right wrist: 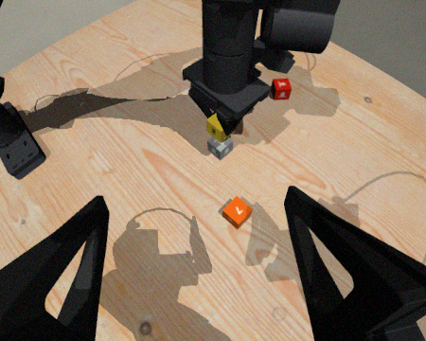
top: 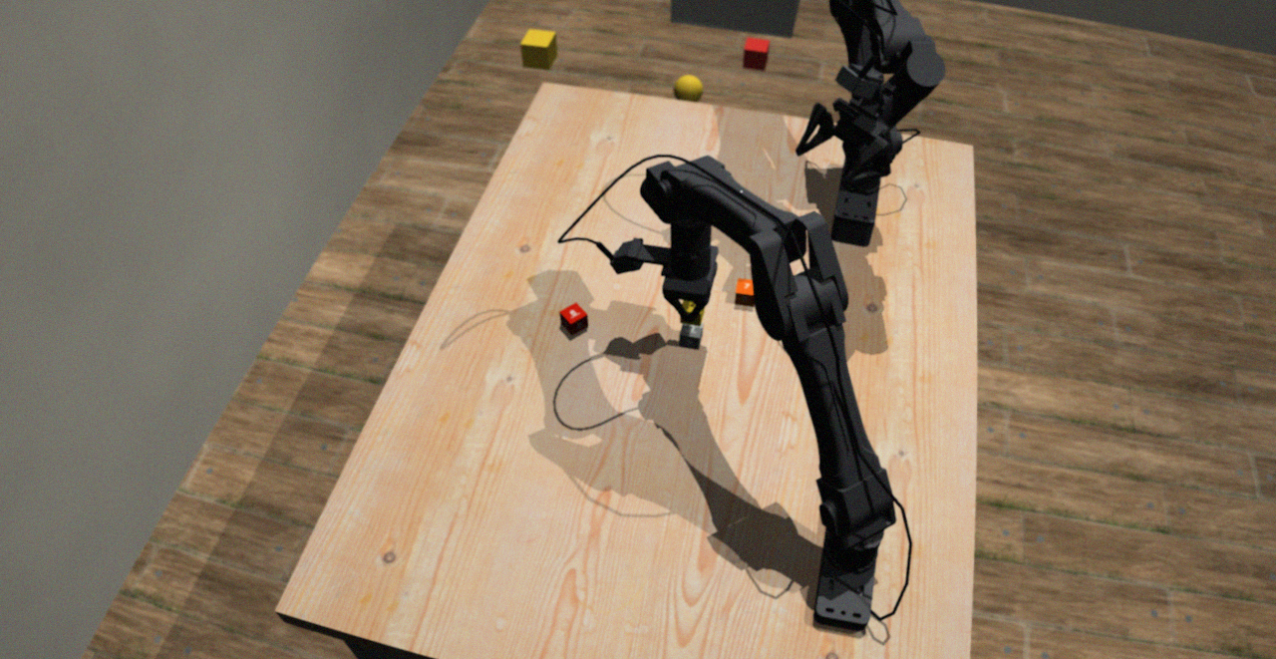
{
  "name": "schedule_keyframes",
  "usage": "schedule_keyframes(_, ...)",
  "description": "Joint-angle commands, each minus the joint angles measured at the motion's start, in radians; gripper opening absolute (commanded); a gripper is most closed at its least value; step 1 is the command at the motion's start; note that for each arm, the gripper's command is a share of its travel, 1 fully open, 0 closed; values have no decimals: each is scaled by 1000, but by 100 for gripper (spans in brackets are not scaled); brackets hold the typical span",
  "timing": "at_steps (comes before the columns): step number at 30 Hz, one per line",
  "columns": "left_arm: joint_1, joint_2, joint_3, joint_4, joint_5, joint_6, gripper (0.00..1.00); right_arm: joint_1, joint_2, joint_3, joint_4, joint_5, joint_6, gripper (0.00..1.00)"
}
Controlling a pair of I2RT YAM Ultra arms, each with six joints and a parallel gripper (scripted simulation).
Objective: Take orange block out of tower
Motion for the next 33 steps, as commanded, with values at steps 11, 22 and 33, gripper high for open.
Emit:
schedule_keyframes(11,4,-17,-56,71,0,5,27,11,16,29,-29,19,10,100)
schedule_keyframes(22,3,-24,-80,93,0,3,27,11,16,29,-29,19,10,100)
schedule_keyframes(33,3,-13,-97,112,0,3,27,11,16,29,-29,19,10,100)
